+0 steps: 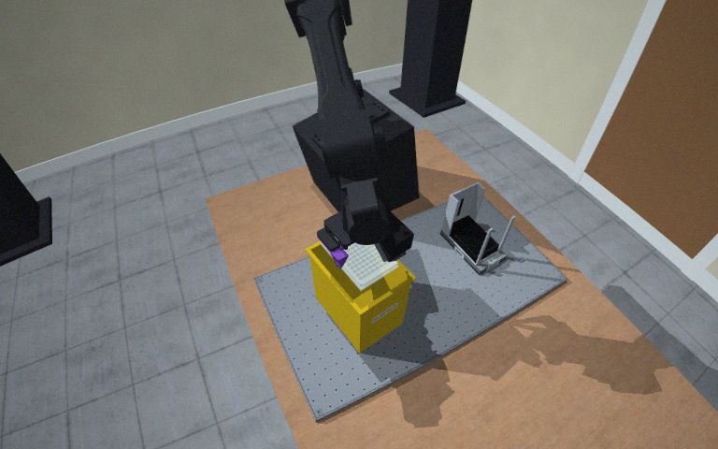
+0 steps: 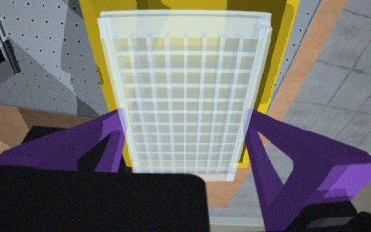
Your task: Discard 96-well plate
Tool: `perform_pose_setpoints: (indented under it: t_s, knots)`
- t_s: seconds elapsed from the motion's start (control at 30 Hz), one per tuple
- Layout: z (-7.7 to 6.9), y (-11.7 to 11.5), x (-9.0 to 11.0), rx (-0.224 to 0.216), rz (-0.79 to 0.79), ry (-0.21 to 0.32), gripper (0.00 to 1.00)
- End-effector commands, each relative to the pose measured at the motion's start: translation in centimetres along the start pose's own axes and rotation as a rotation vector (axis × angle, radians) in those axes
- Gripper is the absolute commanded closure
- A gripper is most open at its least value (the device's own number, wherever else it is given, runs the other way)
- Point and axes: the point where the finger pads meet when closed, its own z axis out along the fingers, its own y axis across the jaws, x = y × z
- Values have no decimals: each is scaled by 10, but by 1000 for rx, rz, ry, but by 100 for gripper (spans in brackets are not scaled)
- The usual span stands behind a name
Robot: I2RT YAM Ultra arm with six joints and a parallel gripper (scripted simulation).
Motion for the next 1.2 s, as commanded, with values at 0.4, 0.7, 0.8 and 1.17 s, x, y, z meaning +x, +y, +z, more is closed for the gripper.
perform_pose_setpoints:
  t_s: [0.4,0.7,0.8,1.17]
  knots:
    - [2,-4,-9,14,2,-37,100]
    - [2,-4,-9,14,2,-37,100]
    - [2,-4,-9,14,2,-37,100]
    - [2,-4,-8,14,2,-37,100]
